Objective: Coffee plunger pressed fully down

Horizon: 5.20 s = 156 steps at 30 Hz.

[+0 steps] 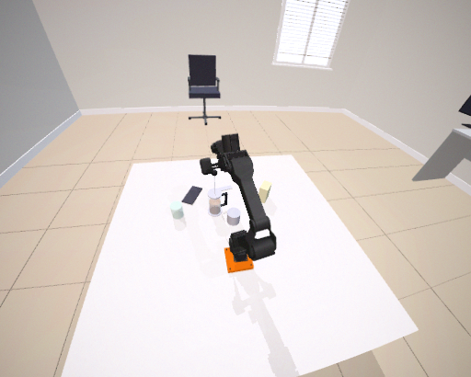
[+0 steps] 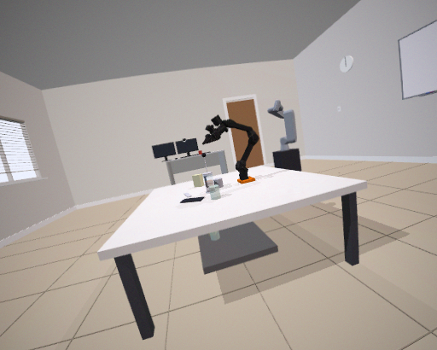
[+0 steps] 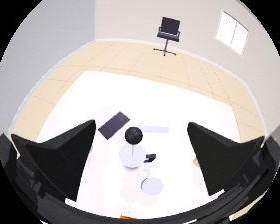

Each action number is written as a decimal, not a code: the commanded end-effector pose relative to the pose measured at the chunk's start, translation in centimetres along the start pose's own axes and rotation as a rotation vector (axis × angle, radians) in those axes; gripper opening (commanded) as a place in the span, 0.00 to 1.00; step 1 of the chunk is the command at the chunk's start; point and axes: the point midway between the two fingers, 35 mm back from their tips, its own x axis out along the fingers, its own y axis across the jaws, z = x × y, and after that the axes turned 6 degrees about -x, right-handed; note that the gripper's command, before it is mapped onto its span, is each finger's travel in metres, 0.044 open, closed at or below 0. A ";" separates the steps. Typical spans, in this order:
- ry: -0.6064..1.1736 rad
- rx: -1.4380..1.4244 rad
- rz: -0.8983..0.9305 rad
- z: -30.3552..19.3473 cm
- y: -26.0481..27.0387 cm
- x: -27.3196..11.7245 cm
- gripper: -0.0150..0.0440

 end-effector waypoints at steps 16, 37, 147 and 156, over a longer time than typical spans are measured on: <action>0.016 0.004 0.032 -5.0 1.1 3.4 1.00; 0.013 0.004 0.033 -5.1 1.3 6.5 1.00; 0.011 0.004 0.033 -13.3 2.5 13.5 0.47; 0.011 0.004 0.033 -13.1 2.5 13.7 0.47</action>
